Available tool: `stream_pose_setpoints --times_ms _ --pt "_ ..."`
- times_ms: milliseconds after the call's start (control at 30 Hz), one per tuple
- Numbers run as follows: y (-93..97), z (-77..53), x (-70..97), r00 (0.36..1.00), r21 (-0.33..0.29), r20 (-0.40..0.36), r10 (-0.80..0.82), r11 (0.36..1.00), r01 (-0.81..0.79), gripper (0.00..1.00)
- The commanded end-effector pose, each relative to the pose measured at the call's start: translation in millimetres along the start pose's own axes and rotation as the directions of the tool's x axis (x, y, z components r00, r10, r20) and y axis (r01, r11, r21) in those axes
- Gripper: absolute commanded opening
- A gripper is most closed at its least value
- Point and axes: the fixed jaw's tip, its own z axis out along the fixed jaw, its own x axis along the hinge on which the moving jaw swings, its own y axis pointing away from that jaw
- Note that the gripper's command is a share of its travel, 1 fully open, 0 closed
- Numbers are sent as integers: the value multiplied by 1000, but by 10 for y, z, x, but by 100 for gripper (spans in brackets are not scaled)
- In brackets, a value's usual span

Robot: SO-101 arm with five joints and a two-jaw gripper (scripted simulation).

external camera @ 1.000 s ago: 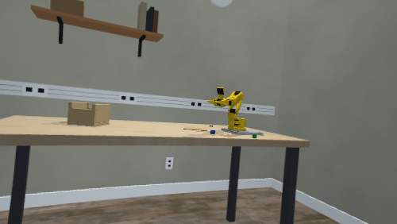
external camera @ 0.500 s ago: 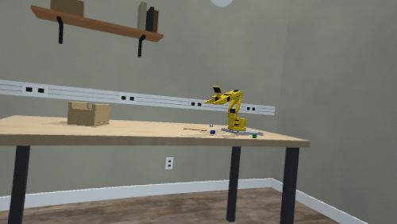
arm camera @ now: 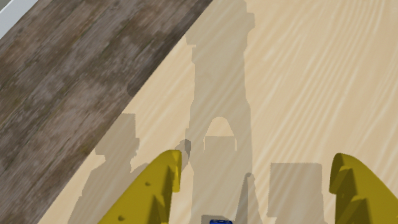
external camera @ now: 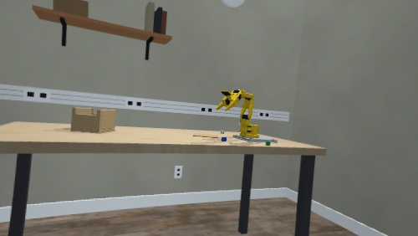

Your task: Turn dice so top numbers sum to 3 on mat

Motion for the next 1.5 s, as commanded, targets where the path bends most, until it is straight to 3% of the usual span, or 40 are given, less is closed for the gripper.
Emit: stream_pose_setpoints --times_ms 0,233,433,933,1233,1467 --pt "27 -17 3 992 -4 -122 7 1000 -8 28" --pt "42 -115 79 960 -3 -279 9 1000 -10 28" --pt "50 -197 135 930 -1 -368 10 1000 -11 28" --pt "55 -266 179 902 1 -431 10 1000 -11 28" --pt "54 -238 209 894 2 -447 10 1000 -10 28" --pt "51 -33 460 823 7 -568 10 1000 -7 28"
